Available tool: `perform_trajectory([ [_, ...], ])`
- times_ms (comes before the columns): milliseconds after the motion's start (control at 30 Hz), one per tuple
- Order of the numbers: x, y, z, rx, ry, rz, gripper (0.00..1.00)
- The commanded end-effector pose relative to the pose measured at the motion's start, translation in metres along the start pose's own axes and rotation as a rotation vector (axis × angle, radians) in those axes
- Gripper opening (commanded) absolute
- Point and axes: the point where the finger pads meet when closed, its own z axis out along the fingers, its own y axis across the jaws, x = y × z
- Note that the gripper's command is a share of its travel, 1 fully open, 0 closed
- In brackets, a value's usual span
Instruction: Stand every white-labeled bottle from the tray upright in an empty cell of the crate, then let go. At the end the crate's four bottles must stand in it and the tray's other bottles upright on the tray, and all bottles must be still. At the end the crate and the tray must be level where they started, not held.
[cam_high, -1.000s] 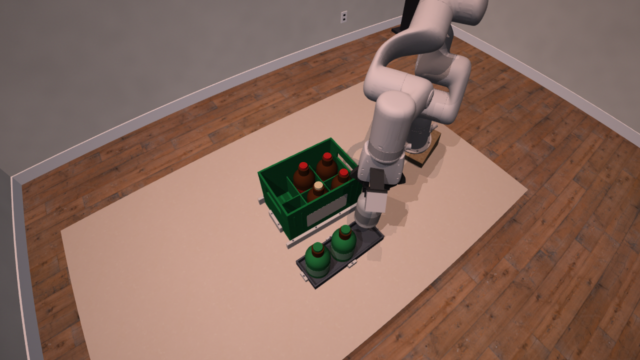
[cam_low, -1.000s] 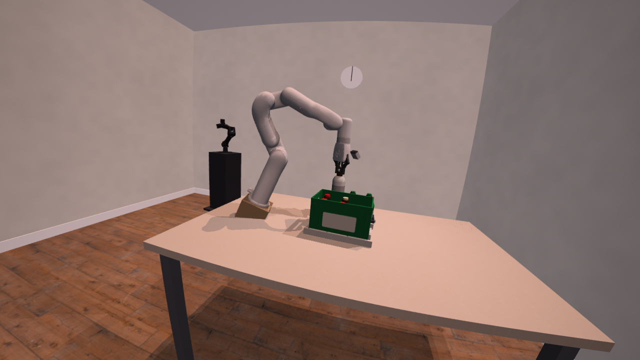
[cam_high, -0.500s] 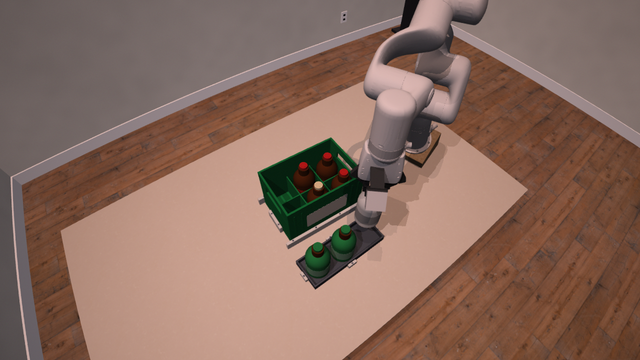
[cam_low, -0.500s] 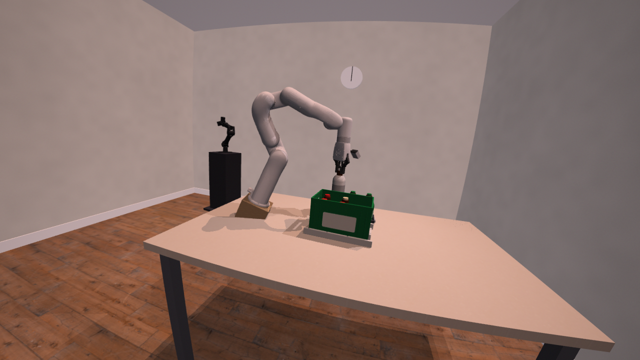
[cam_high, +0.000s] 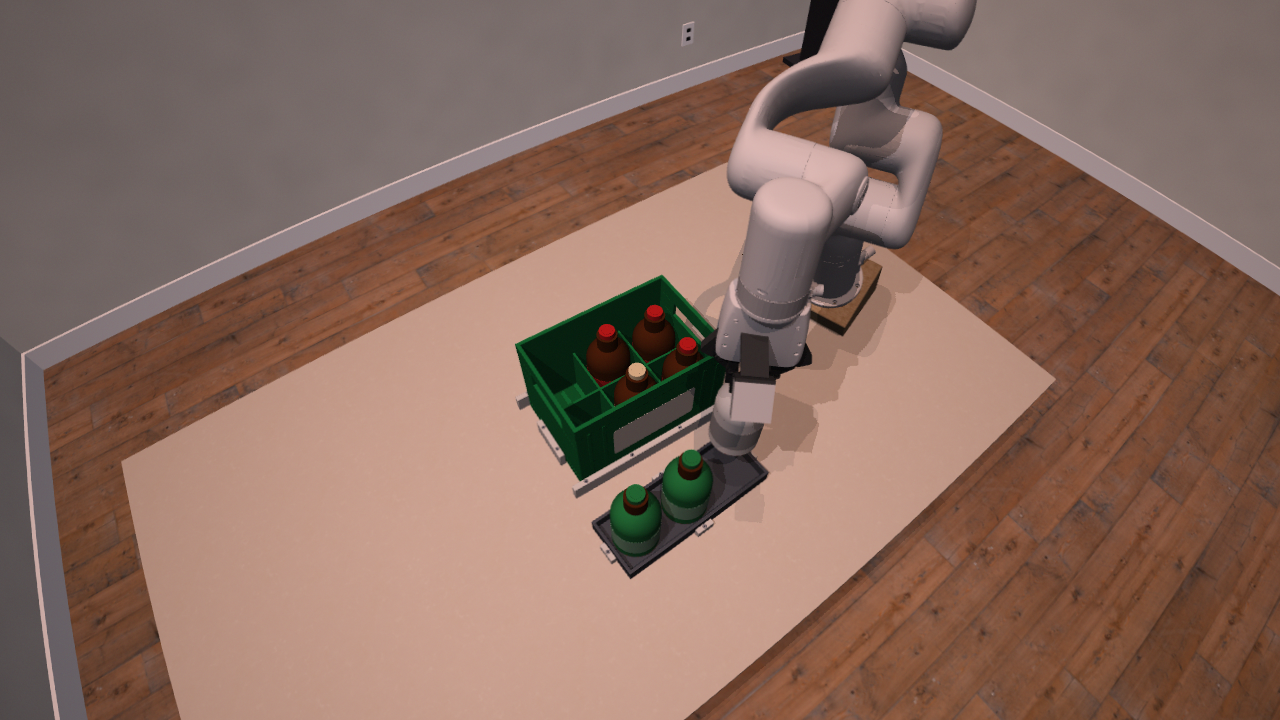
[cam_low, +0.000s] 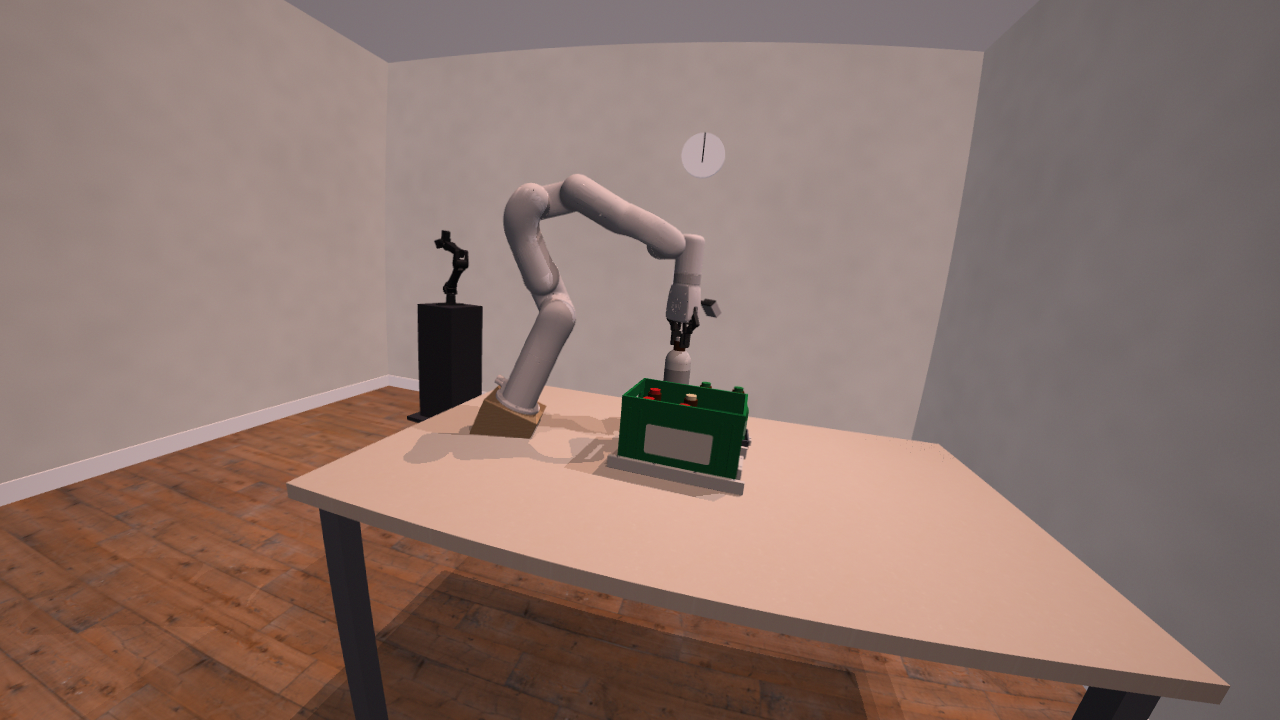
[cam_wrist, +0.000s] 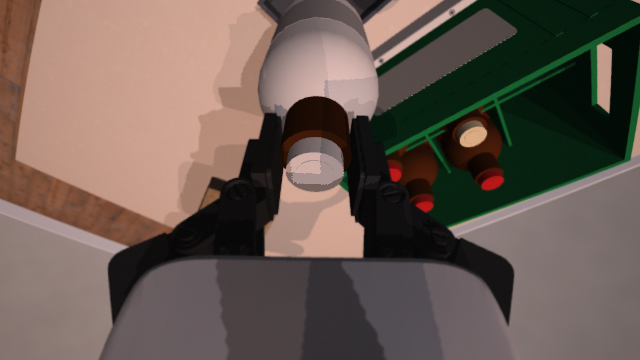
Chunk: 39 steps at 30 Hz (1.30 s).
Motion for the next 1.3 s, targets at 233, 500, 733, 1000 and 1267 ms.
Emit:
perform_trajectory([
  [233,0.001,0.0,-0.003,-0.002,0.004,0.0,0.0],
  [500,0.001,0.0,-0.009,-0.002,0.004,0.0,0.0],
  [733,0.001,0.0,-0.015,-0.002,0.004,0.0,0.0],
  [1000,0.001,0.0,-0.023,-0.002,0.004,0.0,0.0],
  [1267,0.001,0.0,-0.032,-0.002,0.004,0.0,0.0],
])
